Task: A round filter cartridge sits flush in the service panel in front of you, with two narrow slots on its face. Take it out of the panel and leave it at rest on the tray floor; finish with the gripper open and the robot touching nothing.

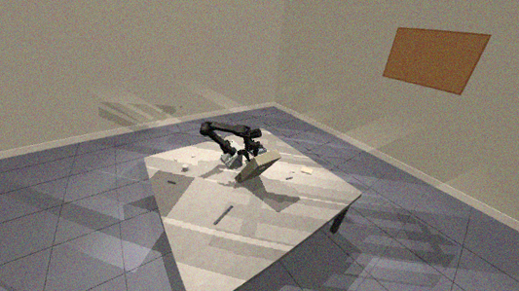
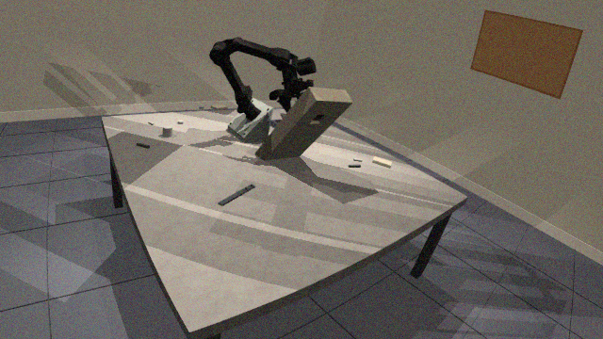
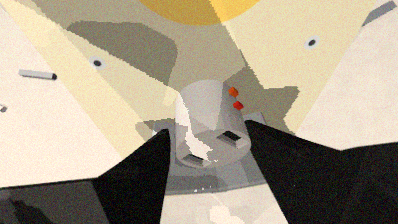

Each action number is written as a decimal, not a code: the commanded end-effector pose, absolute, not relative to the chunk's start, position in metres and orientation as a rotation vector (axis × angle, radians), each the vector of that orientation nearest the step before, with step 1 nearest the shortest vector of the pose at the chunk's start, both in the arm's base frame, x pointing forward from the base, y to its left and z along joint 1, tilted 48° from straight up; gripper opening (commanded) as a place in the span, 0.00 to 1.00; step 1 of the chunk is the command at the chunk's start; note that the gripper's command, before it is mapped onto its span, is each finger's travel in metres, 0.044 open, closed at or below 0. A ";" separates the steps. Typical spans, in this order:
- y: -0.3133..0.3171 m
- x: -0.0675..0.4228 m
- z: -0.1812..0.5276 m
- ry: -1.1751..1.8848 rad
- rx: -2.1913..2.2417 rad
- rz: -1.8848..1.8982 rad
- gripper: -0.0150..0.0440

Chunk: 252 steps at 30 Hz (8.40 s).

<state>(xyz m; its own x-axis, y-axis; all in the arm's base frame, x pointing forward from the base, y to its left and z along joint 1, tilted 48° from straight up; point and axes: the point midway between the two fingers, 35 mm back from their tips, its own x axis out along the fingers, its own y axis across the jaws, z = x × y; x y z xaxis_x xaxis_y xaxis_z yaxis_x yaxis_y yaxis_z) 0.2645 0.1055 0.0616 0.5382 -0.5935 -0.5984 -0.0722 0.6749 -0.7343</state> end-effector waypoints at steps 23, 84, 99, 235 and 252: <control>0.135 0.270 0.085 0.973 -0.790 -0.347 0.25; 0.312 0.086 -0.054 1.321 -1.307 0.677 0.25; 0.298 0.029 -0.094 1.351 -1.371 0.879 0.25; 0.201 -0.088 -0.171 1.422 -1.537 1.383 1.00; 0.201 -0.088 -0.171 1.422 -1.537 1.383 1.00</control>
